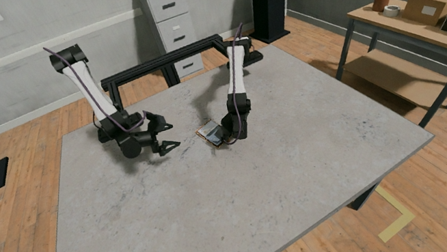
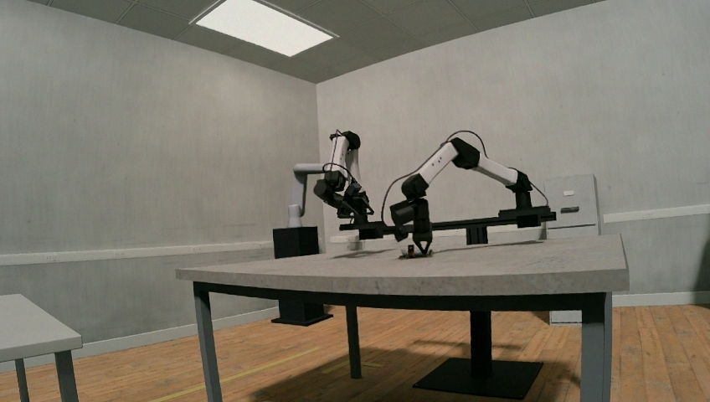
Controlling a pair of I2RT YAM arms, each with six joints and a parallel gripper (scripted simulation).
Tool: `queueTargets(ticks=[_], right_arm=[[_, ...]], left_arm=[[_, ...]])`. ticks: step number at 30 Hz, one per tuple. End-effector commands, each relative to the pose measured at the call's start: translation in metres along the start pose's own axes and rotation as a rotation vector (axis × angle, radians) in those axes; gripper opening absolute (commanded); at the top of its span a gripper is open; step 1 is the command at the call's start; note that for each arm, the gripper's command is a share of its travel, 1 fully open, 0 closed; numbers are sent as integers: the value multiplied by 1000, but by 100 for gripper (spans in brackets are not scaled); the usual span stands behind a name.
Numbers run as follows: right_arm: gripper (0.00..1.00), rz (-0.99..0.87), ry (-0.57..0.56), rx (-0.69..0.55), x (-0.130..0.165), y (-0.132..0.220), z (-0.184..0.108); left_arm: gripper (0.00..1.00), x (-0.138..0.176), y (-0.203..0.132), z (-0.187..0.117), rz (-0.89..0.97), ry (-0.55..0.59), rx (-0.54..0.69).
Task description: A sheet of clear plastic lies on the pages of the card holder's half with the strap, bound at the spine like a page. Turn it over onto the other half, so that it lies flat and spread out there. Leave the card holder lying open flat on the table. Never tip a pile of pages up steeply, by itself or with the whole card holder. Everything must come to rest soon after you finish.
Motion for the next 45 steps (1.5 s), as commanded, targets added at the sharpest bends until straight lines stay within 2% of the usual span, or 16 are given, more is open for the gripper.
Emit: queueTargets(ticks=[1, 6, 9, 16, 36, 45], right_arm=[[100, -22, -13, 5, -5, -2, -2], [100, -22, -13, 5, -5, -2, -2], [100, -22, -13, 5, -5, -2, -2], [100, -22, -13, 5, -5, -2, -2], [100, -22, -13, 5, -5, -2, -2], [100, -22, -13, 5, -5, -2, -2]], left_arm=[[1, -3, 0, -19, 17, -15, -25], [1, -3, 0, -19, 16, -15, -25], [1, 3, -2, -17, -6, 8, 30], [1, -3, 2, -33, 5, -39, 0], [1, -4, 0, -32, 11, -33, 1], [1, -7, -22, -38, 74, 19, -10]])
Point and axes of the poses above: on each arm, the point where the finger pads meet when closed, its own z axis out along the fingers, its own y axis across the jaws, x = y × z, the point moved 9 cm from there along -z, back along the fingers, and after that the axes turned 6 degrees about z, right-handed, at the moved point
